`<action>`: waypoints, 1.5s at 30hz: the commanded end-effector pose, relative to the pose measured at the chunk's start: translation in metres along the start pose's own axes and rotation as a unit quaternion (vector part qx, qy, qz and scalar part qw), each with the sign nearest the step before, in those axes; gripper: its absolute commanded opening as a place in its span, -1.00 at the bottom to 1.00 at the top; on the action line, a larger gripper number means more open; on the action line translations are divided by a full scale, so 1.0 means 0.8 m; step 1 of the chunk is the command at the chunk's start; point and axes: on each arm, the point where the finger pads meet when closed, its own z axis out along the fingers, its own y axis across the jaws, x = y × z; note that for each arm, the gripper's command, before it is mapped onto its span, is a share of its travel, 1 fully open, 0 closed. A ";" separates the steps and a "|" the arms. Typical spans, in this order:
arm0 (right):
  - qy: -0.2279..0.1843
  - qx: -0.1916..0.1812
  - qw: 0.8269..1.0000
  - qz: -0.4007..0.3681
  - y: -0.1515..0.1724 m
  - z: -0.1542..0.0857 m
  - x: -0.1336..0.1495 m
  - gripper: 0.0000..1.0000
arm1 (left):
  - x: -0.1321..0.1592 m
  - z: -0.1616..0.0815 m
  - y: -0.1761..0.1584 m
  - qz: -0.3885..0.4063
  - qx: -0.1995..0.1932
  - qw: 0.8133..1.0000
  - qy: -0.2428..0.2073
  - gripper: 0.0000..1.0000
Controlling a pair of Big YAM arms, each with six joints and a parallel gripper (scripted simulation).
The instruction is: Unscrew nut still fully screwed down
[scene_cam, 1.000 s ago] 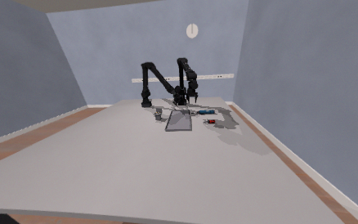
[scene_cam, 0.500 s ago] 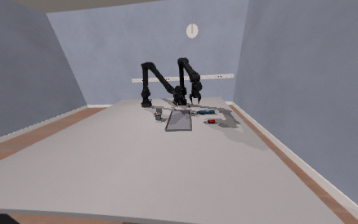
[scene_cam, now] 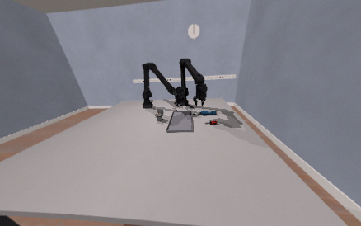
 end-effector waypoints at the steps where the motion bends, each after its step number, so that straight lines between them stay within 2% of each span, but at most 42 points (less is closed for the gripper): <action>1: -0.008 -0.012 1.000 0.011 0.020 0.000 -0.012 1.00 | -0.013 -0.003 0.009 -0.045 0.001 0.999 -0.014 0.30; 2: -0.008 -0.012 1.000 0.011 0.020 0.000 -0.012 1.00 | -0.016 -0.014 0.003 -0.034 0.000 0.999 -0.018 0.30; 4: -0.008 -0.012 1.000 0.011 0.020 0.000 -0.012 1.00 | -0.016 -0.014 0.003 -0.034 0.000 0.999 -0.018 0.30; 5: -0.008 -0.012 1.000 0.011 0.020 0.000 -0.012 1.00 | -0.005 0.003 0.003 -0.050 0.002 0.999 -0.008 0.30; 7: -0.008 -0.012 1.000 0.011 0.020 0.000 -0.012 1.00 | -0.002 0.013 0.017 -0.081 0.002 0.997 0.000 0.30; 13: -0.008 -0.012 1.000 0.011 0.020 0.000 -0.012 1.00 | -0.005 0.011 0.038 -0.154 0.003 0.988 -0.011 0.30; 16: -0.008 -0.012 1.000 0.011 0.020 0.000 -0.012 1.00 | 0.003 0.027 0.046 -0.190 0.003 0.982 0.003 0.30; 18: -0.008 -0.012 1.000 0.011 0.020 0.000 -0.012 1.00 | -0.004 0.019 0.047 -0.190 0.003 0.982 -0.007 0.30; 19: -0.008 -0.012 1.000 0.011 0.020 0.000 -0.012 1.00 | -0.010 0.005 0.042 -0.180 0.003 0.984 -0.015 0.30; 21: -0.008 -0.012 1.000 0.011 0.020 0.000 -0.012 1.00 | -0.010 0.005 0.042 -0.180 0.003 0.984 -0.015 0.30; 22: -0.008 -0.012 1.000 0.011 0.020 0.000 -0.012 1.00 | 0.002 0.020 0.042 -0.196 0.004 0.981 -0.005 0.30; 24: -0.008 -0.012 1.000 0.011 0.020 0.000 -0.012 1.00 | 0.006 0.032 0.055 -0.226 0.004 0.974 0.003 0.30; 30: -0.008 -0.012 1.000 0.011 0.020 0.000 -0.012 1.00 | 0.004 0.030 0.076 -0.297 0.005 0.955 -0.007 0.30; 33: -0.008 -0.012 1.000 0.011 0.020 0.000 -0.012 1.00 | 0.014 0.046 0.083 -0.332 0.004 0.943 0.006 0.30; 35: -0.008 -0.012 1.000 0.011 0.020 0.000 -0.012 1.00 | 0.007 0.038 0.085 -0.332 0.005 0.943 -0.003 0.30; 36: -0.008 -0.012 1.000 0.011 0.020 0.000 -0.012 1.00 | 0.000 0.024 0.081 -0.322 0.006 0.947 -0.011 0.30; 38: -0.008 -0.012 1.000 0.011 0.020 0.000 -0.012 1.00 | 0.000 0.024 0.081 -0.322 0.006 0.947 -0.011 0.30; 39: -0.008 -0.012 1.000 0.011 0.020 0.000 -0.012 1.00 | 0.012 0.039 0.079 -0.337 0.006 0.941 -0.001 0.30; 41: -0.008 -0.012 1.000 0.011 0.020 0.000 -0.012 1.00 | 0.017 0.050 0.092 -0.366 0.005 0.930 0.007 0.30; 45: -0.008 -0.012 1.000 0.011 0.020 0.000 -0.012 1.00 | 0.021 0.054 0.105 -0.411 0.005 0.911 0.006 0.30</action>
